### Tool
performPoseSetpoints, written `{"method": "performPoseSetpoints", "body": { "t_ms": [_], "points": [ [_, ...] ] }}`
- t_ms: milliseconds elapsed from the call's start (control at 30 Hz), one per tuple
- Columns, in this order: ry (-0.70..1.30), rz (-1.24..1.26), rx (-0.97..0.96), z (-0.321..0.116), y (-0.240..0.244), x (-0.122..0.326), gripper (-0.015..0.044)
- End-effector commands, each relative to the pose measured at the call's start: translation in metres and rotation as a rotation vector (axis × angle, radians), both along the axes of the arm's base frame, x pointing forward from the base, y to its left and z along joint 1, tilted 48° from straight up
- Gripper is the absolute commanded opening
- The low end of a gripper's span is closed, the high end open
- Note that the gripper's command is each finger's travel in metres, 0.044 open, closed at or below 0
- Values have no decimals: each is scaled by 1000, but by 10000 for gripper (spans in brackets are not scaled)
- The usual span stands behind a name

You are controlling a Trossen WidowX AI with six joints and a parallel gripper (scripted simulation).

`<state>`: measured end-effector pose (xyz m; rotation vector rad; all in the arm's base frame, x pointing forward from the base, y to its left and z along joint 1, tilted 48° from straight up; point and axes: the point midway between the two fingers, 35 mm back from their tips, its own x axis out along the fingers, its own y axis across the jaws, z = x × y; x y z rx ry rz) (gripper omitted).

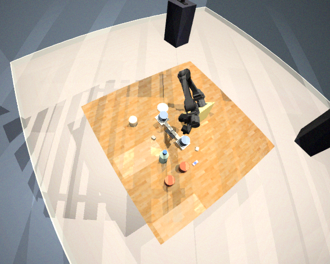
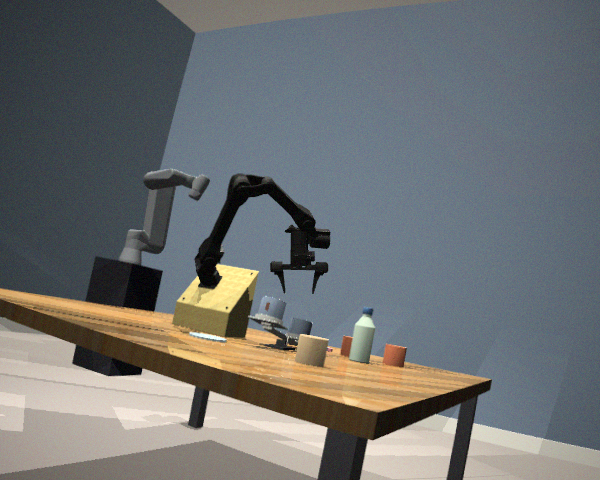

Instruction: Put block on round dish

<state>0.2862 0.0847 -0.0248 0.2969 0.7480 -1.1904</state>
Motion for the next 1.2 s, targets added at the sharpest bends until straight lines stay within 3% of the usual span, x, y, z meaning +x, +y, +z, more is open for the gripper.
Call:
{"method": "performPoseSetpoints", "body": {
  "t_ms": [0,267,1167],
  "points": [
    [-57,-155,20,-22,-6,9,440],
    [-154,-390,33,-60,-16,20,440],
    [-157,-395,33,-81,-38,20,440]
  ]
}}
